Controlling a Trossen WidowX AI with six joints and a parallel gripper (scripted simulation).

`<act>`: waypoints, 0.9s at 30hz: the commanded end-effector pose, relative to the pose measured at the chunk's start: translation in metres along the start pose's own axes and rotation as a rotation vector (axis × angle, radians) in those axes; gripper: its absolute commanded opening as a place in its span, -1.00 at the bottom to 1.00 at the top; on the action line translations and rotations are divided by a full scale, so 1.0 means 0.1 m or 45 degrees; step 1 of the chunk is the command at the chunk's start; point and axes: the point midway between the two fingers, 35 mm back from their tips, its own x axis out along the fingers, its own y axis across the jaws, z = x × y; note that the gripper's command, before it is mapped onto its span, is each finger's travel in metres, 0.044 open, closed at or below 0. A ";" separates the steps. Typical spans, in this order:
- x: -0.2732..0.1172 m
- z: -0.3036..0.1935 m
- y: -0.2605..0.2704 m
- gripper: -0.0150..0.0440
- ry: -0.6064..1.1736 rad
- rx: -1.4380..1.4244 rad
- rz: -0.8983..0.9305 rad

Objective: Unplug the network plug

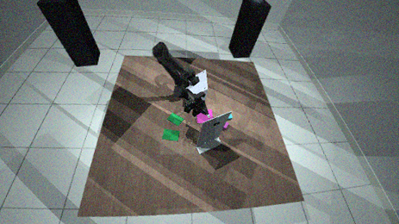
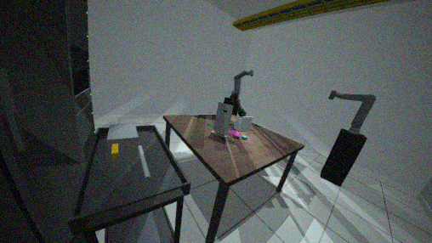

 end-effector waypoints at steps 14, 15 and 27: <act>-0.08 -0.02 0.00 -0.49 0.005 -0.006 0.003; -0.09 -0.02 0.00 -0.49 0.005 -0.006 0.003; -0.12 -0.02 0.00 -0.49 0.001 0.000 -0.001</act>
